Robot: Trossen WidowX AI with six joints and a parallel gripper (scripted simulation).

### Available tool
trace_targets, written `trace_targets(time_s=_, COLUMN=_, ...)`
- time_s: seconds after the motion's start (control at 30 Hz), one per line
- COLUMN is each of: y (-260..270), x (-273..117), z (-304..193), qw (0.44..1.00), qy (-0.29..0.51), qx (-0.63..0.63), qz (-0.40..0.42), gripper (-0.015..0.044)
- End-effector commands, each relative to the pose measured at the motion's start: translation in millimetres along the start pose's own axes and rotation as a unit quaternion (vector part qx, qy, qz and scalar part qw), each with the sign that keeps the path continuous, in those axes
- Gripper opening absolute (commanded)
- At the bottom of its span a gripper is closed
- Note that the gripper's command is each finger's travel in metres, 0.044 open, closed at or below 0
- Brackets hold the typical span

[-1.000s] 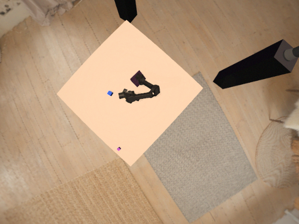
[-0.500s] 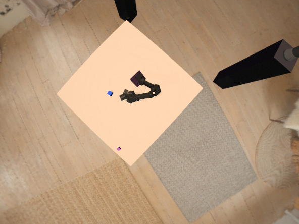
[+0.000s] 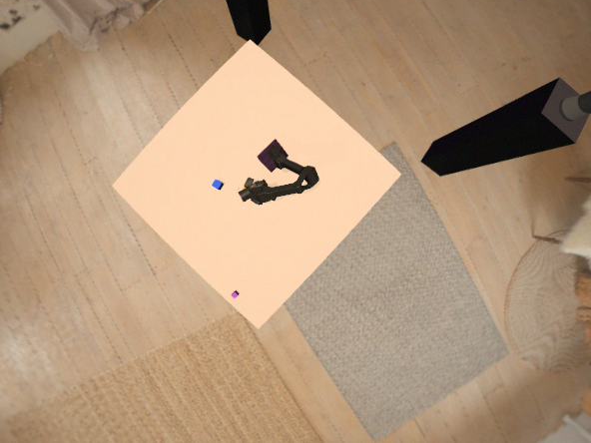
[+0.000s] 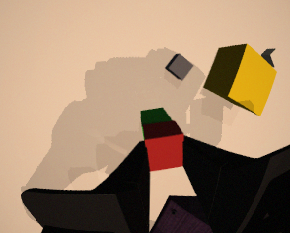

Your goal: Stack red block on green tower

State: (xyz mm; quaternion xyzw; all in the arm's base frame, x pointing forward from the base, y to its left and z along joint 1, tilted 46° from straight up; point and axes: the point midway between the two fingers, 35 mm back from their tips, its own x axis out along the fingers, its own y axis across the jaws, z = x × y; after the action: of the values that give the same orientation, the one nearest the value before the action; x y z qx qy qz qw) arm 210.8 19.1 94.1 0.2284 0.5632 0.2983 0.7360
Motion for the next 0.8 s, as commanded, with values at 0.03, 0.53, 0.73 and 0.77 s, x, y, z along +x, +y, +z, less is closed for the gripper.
trace_targets(time_s=0.03, y=0.5, x=1.5, z=0.0, qw=1.000, qy=-0.001, qx=0.003, qz=0.001, gripper=0.0000)
trace_targets(time_s=0.53, y=0.5, x=1.7, z=0.0, qw=1.000, qy=-0.001, qx=0.003, qz=0.001, gripper=0.0000)
trace_targets(time_s=0.73, y=0.1, x=1.6, z=-0.4, qw=1.000, qy=0.000, qx=0.000, qz=0.000, gripper=0.0079)
trace_targets(time_s=0.77, y=0.1, x=1.6, z=-0.4, qw=1.000, qy=0.000, qx=0.000, qz=0.000, gripper=0.0105)
